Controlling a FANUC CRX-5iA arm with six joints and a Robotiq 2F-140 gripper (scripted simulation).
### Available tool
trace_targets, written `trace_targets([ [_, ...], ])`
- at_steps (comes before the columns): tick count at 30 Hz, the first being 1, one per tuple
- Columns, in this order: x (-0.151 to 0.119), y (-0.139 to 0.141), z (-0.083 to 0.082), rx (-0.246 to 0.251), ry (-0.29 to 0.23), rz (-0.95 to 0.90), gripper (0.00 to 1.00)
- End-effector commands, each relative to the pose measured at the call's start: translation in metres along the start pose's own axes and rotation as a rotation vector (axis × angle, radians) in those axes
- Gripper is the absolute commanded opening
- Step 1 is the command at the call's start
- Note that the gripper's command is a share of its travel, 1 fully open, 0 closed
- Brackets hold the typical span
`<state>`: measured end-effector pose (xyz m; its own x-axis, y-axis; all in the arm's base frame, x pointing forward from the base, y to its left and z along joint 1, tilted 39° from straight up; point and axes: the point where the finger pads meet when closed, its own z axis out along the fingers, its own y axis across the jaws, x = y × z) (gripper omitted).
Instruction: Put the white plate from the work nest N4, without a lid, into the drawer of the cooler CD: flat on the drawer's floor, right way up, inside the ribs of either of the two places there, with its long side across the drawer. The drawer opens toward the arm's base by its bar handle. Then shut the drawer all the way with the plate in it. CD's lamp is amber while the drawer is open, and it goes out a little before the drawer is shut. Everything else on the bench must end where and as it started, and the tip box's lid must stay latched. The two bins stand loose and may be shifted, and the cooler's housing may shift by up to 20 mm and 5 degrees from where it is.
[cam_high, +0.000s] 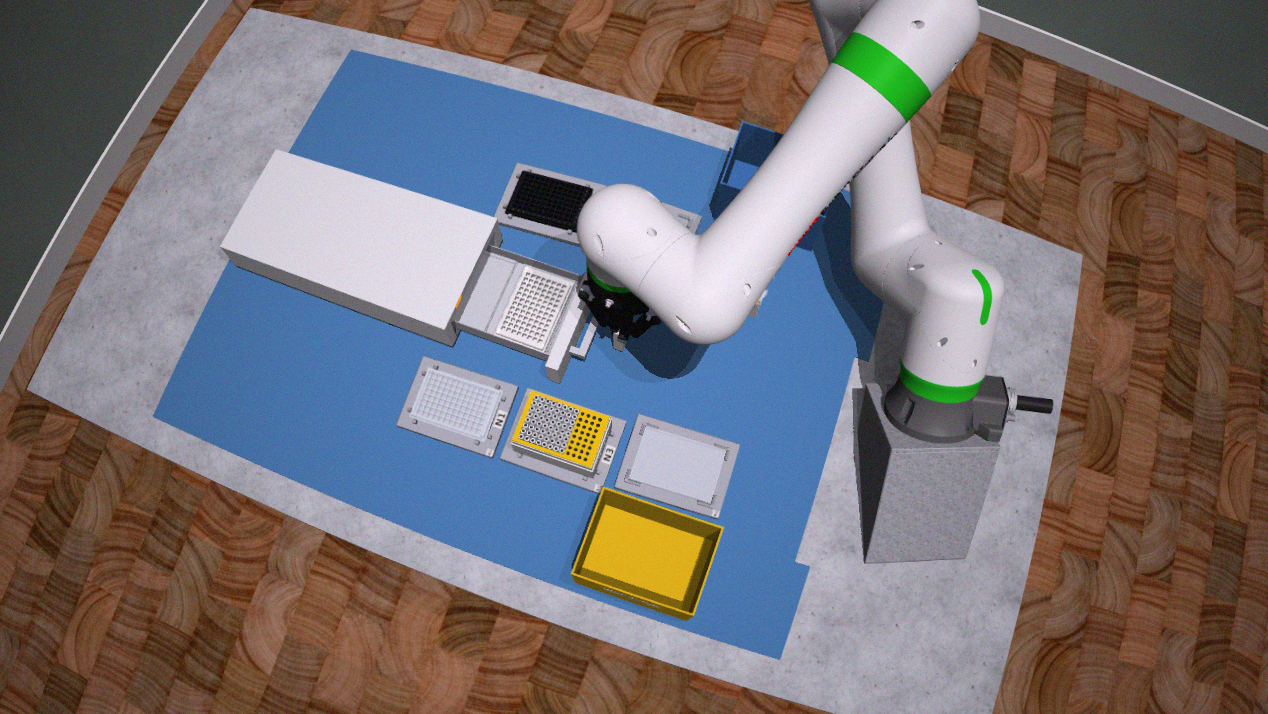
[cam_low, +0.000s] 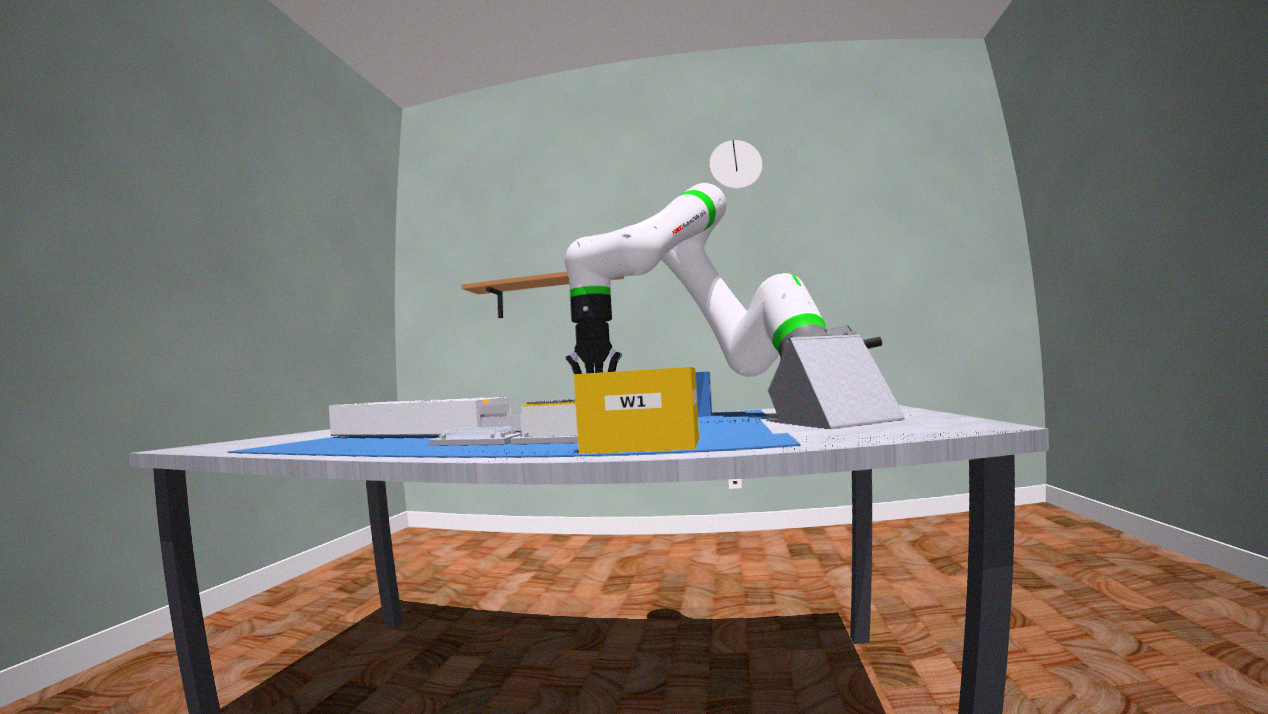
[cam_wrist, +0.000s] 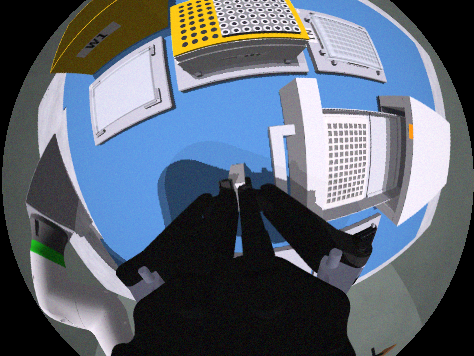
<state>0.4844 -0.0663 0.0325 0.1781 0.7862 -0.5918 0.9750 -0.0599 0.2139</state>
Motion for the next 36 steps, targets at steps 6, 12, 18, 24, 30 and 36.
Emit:
trace_targets([
  [6,0.0001,0.0001,-0.0002,0.000,0.000,0.000,0.00],
  [12,0.0001,0.0001,-0.0002,0.000,0.000,0.000,0.00],
  [18,0.0001,0.0001,-0.0002,0.000,0.000,0.000,0.00],
  [24,0.0001,0.0001,-0.0002,0.000,0.000,0.000,0.00],
  [30,0.0001,0.0001,-0.0002,0.000,0.000,0.000,0.00],
  [36,0.0001,0.0081,-0.0002,0.000,0.000,0.000,0.00],
])
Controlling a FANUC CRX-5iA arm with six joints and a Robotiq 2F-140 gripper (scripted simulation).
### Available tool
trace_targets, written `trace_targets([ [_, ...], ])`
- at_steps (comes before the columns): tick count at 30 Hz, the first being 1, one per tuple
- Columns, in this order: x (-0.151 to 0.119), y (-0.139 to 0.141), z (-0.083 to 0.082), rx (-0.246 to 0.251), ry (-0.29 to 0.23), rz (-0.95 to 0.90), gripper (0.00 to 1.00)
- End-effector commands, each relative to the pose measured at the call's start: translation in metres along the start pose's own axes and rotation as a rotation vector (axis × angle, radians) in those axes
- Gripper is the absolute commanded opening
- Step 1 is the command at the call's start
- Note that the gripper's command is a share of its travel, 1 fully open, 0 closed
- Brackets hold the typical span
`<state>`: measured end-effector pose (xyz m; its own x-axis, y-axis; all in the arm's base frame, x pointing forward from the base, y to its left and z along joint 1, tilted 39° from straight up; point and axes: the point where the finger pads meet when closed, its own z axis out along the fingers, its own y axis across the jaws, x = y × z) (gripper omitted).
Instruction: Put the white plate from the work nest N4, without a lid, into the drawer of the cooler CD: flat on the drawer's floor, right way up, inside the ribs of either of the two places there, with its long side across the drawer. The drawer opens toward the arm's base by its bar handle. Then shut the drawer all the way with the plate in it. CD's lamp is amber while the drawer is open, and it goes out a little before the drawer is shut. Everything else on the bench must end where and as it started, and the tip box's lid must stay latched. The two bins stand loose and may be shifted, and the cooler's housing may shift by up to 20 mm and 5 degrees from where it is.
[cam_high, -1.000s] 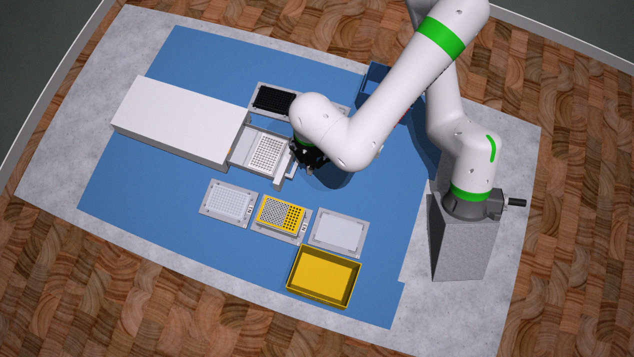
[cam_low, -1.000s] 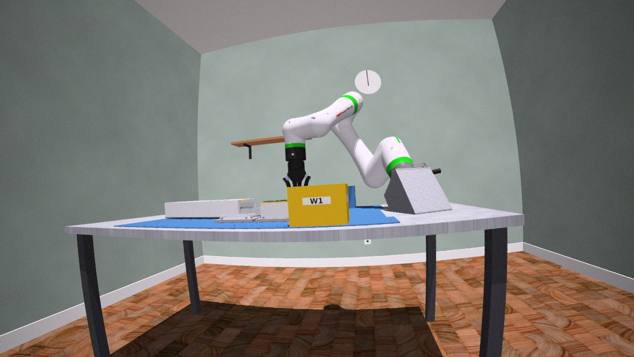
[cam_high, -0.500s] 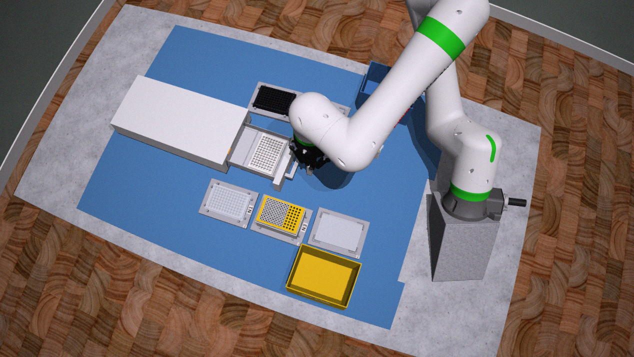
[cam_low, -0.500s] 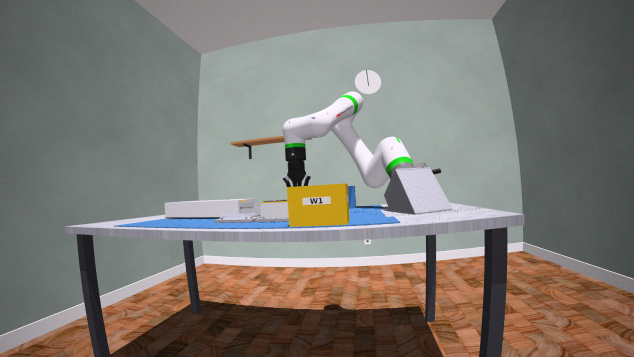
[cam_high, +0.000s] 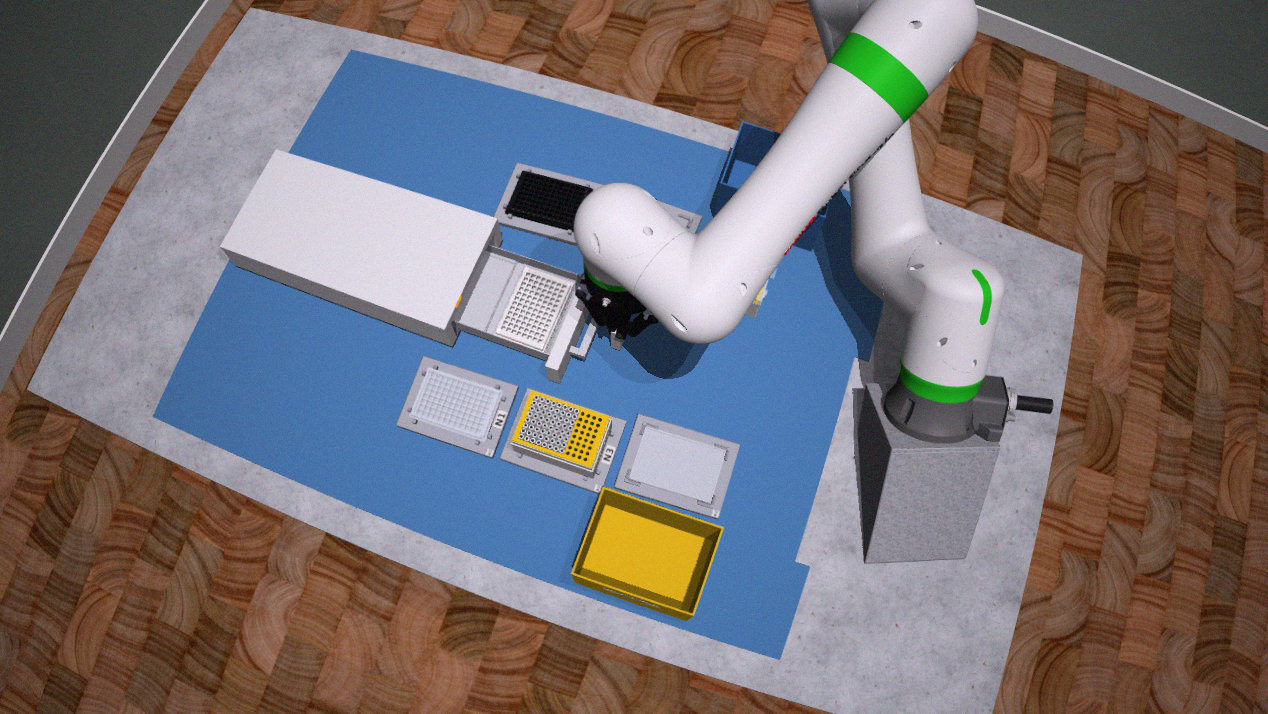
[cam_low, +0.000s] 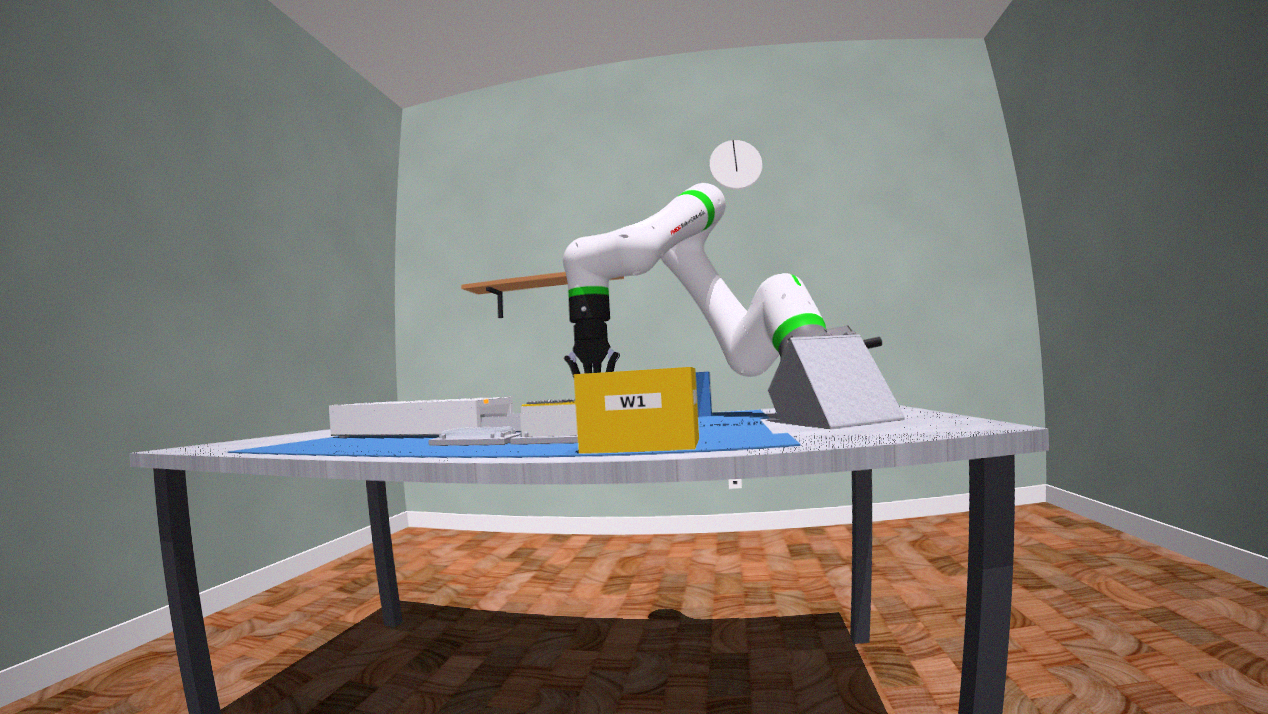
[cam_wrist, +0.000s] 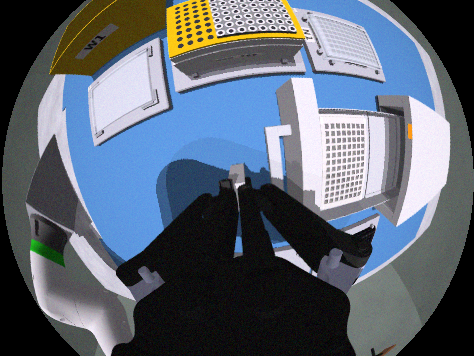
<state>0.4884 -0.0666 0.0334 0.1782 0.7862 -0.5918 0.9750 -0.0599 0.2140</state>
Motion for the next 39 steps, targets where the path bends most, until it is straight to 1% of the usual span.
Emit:
trace_targets([
  [1,0.000,0.005,0.000,0.000,0.000,0.000,0.00],
  [39,0.000,0.047,0.000,0.000,0.000,0.000,0.00],
])
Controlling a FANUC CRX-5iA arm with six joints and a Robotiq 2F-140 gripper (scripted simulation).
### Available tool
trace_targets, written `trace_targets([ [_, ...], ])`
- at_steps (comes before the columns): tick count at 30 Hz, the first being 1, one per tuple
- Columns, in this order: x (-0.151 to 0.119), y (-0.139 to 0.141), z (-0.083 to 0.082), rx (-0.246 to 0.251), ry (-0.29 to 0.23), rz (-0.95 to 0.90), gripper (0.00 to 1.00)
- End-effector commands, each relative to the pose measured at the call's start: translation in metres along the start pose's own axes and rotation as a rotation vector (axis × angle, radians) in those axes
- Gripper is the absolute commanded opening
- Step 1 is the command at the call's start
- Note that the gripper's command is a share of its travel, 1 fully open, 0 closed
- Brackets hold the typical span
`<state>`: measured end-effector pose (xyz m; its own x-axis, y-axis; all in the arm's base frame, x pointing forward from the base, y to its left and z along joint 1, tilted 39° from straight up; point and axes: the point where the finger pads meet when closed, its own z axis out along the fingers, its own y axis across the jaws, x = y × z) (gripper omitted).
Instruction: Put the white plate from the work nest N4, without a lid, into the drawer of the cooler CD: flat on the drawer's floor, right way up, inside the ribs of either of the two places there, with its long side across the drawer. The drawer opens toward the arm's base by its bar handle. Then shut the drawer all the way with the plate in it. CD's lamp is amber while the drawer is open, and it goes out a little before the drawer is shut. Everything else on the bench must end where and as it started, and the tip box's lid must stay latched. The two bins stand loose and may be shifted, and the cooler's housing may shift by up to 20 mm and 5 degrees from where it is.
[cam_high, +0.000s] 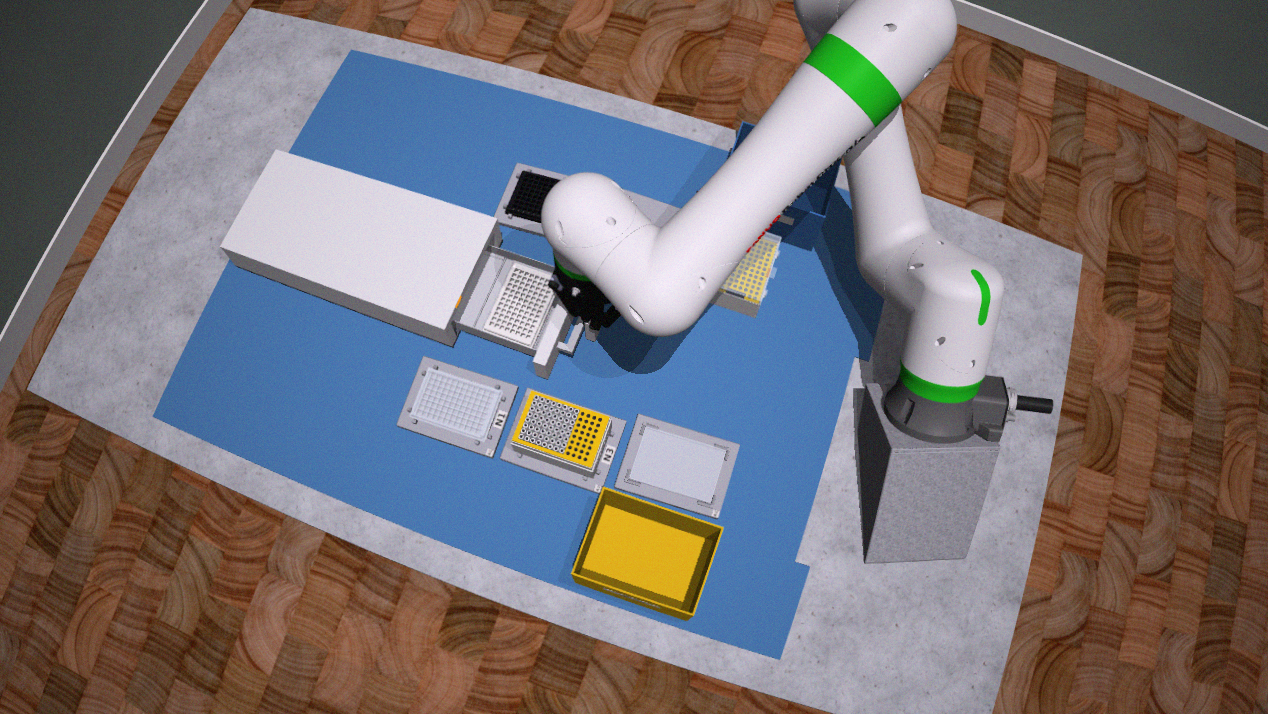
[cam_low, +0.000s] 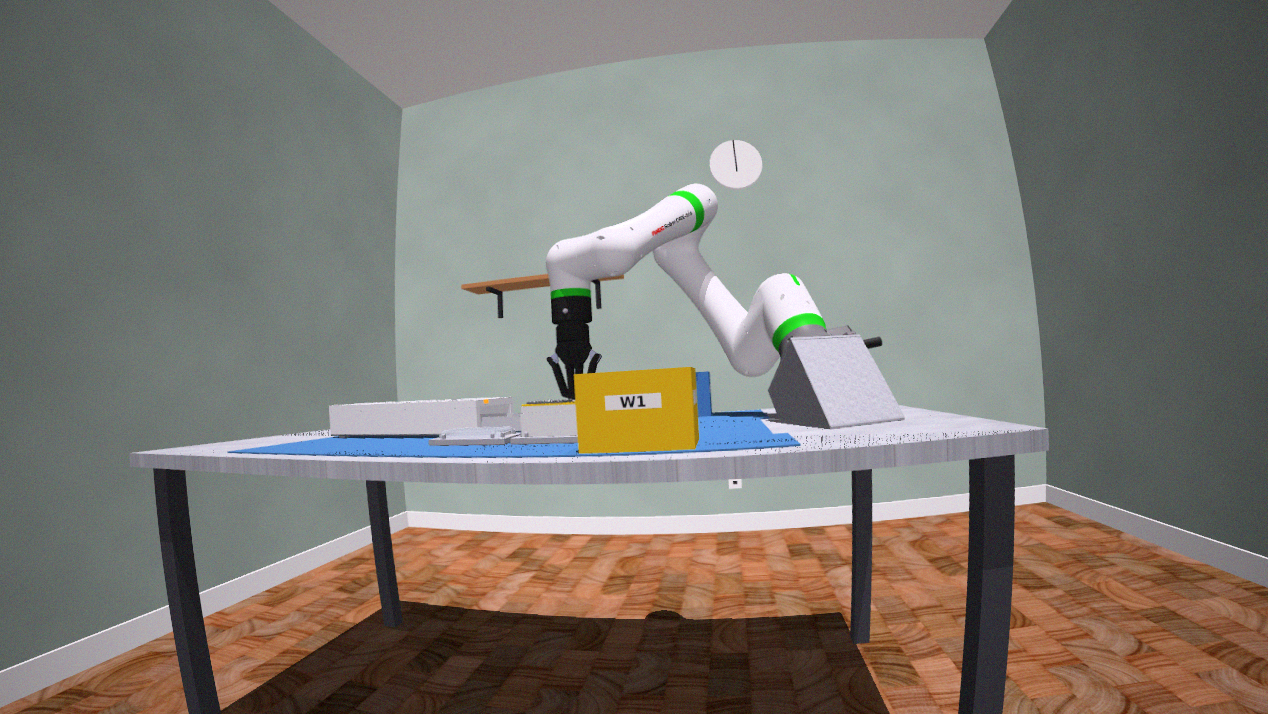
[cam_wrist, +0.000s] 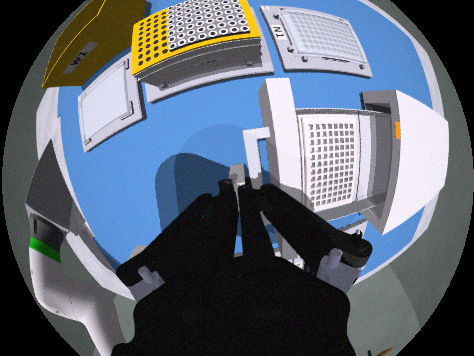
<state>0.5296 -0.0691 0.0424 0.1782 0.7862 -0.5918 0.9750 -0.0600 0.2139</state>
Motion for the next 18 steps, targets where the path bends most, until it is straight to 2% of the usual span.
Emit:
trace_targets([
  [1,0.000,0.006,0.000,0.000,0.000,0.000,0.00],
  [18,0.000,0.023,0.000,0.000,0.000,0.000,0.00],
])
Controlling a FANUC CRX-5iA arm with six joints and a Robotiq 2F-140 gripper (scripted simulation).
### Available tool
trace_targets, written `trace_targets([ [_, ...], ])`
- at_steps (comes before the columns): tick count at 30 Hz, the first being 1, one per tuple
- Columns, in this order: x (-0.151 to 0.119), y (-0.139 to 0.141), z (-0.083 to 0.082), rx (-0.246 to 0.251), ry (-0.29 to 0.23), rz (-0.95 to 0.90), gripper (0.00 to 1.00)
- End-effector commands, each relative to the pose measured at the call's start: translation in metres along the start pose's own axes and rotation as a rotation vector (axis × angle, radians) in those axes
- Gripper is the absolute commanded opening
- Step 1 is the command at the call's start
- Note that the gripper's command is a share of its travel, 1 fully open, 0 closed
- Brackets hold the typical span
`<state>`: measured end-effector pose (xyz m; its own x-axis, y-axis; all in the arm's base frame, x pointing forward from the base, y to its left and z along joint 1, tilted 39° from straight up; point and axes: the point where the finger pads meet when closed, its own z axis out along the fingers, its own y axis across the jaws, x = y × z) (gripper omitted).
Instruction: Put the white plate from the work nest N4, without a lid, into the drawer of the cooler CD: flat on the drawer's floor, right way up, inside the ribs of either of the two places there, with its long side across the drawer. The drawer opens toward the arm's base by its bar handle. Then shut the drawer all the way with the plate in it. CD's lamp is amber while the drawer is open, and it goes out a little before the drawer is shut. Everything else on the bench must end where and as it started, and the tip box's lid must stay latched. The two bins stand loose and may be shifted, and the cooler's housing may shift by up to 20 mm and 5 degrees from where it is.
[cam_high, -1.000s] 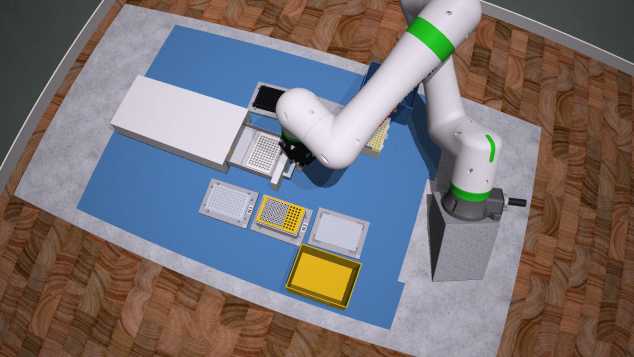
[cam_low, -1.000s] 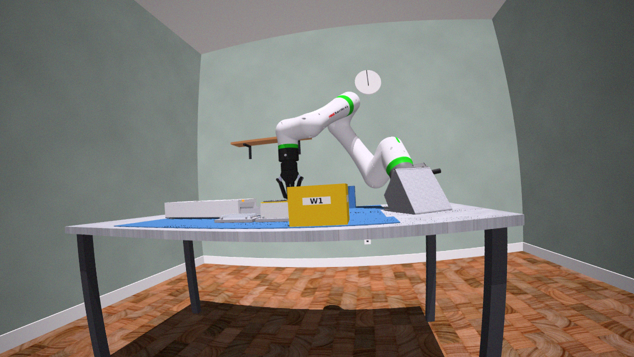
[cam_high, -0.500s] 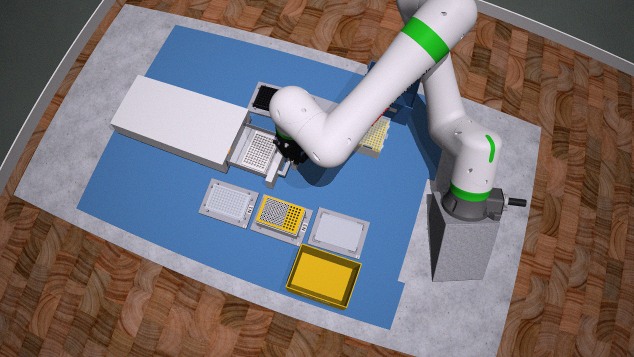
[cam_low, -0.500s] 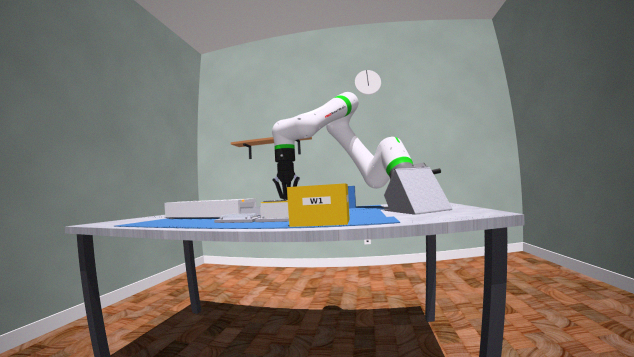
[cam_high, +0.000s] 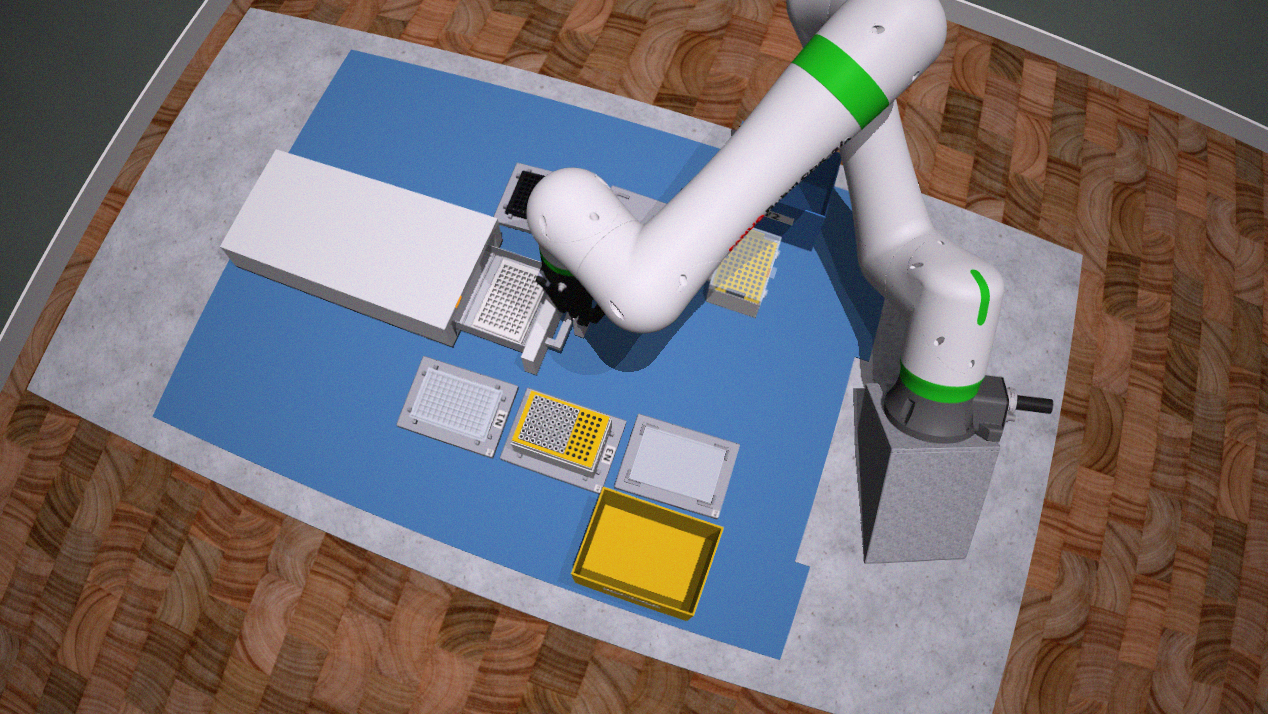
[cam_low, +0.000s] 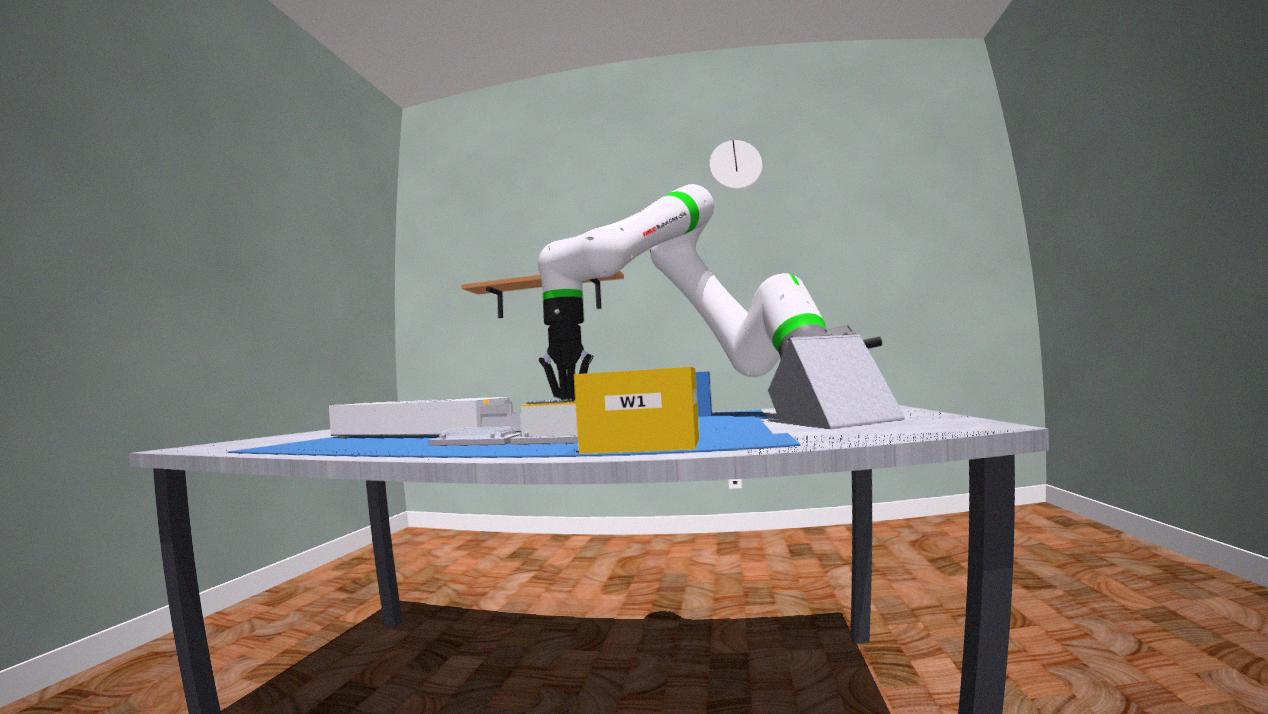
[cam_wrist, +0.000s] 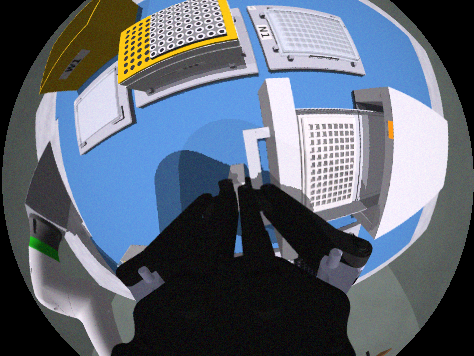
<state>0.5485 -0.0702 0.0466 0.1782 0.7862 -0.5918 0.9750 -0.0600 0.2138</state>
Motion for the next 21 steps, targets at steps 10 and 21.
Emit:
trace_targets([
  [10,0.000,0.014,0.000,-0.001,0.000,0.000,0.00],
  [21,0.000,0.028,0.000,-0.001,0.000,0.000,0.00],
])
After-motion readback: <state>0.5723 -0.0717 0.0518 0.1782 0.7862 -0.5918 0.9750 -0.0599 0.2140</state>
